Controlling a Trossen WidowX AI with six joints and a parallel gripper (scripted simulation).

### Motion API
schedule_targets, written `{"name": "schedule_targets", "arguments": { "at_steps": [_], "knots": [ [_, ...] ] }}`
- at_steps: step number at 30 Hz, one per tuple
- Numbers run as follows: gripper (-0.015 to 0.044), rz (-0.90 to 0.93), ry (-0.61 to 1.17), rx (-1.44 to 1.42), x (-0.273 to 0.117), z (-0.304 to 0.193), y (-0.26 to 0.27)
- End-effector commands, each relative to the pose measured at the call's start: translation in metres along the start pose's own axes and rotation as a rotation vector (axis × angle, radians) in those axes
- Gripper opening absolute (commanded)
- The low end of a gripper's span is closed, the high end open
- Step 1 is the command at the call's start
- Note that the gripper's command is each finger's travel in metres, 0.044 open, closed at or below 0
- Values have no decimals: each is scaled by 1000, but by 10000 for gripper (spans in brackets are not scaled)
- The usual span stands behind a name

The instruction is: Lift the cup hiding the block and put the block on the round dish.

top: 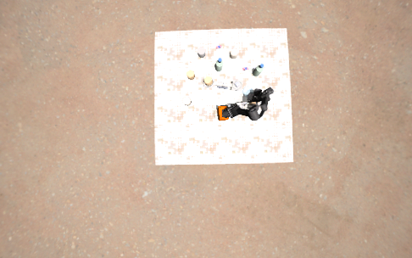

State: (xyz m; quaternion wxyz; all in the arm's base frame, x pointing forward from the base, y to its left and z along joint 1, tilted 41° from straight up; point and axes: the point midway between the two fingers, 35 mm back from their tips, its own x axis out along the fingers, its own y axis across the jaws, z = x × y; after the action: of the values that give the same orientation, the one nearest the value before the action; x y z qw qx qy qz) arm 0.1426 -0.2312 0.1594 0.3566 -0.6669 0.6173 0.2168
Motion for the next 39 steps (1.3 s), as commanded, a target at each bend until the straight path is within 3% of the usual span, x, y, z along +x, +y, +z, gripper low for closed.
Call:
{"name": "schedule_targets", "arguments": {
  "at_steps": [1, 6, 23, 26, 31, 37, 39],
  "knots": [
    [0, 1, -8, -7, 7, 2, 0],
    [0, 2, -7, -8, 15, 2, 0],
    [440, 2, -5, -3, -2, 1, -1],
    [440, 1, -10, -6, -41, 1, -1],
    [440, 0, -10, -6, -44, 1, 0],
    [282, -103, -4, 8, -55, 8, -24],
    [260, -105, -15, 45, -55, 11, -27]
  ]
}}
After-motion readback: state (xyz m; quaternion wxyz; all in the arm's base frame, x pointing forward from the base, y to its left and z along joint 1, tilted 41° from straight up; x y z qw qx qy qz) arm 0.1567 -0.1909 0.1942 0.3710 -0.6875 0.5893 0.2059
